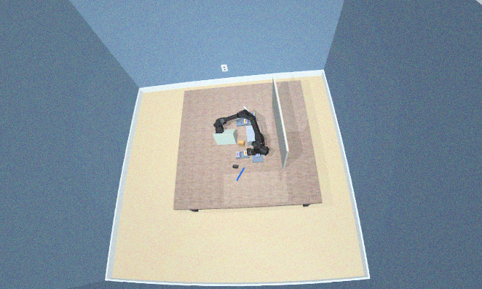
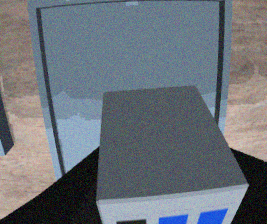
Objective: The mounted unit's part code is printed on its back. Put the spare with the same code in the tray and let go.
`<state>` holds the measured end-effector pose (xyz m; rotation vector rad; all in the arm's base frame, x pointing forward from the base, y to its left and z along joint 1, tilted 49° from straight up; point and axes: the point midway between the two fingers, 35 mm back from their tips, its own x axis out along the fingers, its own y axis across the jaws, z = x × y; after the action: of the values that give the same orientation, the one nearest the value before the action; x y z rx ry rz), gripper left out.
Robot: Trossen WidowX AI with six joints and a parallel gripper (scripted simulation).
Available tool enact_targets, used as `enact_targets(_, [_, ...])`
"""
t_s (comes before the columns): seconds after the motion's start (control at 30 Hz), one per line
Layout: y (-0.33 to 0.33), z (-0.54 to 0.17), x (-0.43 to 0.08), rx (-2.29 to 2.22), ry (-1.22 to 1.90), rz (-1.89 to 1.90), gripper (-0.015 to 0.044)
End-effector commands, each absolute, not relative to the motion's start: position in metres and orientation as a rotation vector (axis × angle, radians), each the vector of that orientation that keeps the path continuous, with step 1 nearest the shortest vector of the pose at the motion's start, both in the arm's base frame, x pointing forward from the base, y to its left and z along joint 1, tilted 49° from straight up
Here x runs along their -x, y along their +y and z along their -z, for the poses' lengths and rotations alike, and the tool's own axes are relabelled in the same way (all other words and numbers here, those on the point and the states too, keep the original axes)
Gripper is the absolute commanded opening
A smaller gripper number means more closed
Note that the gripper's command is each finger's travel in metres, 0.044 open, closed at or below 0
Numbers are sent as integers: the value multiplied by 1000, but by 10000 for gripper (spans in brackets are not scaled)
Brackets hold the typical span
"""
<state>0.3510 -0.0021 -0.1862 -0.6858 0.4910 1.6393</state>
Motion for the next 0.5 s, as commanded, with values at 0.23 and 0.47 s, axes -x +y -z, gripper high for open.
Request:
enact_targets(0.23, [9, 195, -345, 672, 490, -1641, 0])
enact_targets(0.47, [8, 194, -347, 683, 489, -1642, 79])
